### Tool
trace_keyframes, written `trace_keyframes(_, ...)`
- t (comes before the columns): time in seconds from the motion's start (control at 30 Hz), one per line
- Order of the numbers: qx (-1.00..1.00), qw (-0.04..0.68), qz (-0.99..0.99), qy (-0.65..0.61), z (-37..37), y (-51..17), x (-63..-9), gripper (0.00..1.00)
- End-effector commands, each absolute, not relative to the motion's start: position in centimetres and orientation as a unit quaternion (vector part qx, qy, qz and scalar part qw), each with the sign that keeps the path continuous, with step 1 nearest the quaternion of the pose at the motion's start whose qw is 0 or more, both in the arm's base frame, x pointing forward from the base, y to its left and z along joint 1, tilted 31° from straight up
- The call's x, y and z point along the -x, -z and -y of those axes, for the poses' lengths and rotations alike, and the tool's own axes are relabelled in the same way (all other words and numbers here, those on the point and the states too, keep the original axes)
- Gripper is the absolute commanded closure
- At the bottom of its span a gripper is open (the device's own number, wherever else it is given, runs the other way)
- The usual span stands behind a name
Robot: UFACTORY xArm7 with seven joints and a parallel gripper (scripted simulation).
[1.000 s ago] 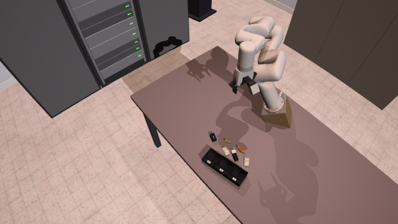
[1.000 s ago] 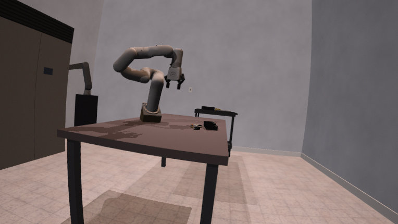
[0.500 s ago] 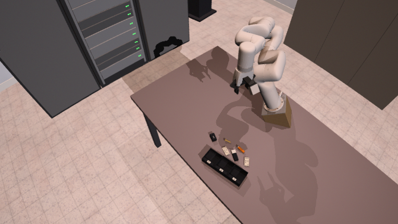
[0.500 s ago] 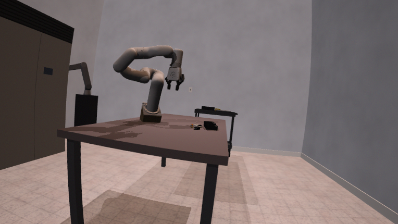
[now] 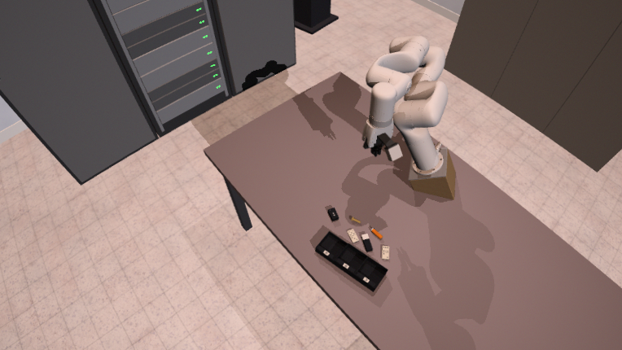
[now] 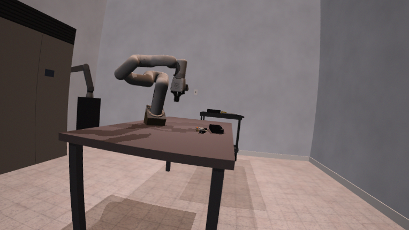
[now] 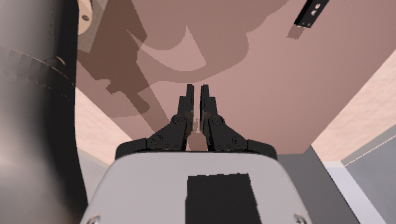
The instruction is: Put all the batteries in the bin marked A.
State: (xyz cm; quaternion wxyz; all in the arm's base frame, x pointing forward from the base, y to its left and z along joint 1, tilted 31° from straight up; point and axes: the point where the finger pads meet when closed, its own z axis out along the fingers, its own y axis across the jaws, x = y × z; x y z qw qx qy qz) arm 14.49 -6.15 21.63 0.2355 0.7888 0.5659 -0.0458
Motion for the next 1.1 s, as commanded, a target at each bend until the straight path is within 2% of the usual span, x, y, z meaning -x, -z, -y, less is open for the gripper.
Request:
trace_keyframes(0.0, -0.814, 0.247, -0.525, 0.034, 6.0, -22.3, -15.7, 0.93)
trace_keyframes(0.57, -0.912, 0.298, -0.279, -0.031, 3.4, -25.6, -22.1, 0.93)
trace_keyframes(1.07, -0.947, 0.286, -0.116, -0.092, 0.0, -24.7, -27.6, 0.93)
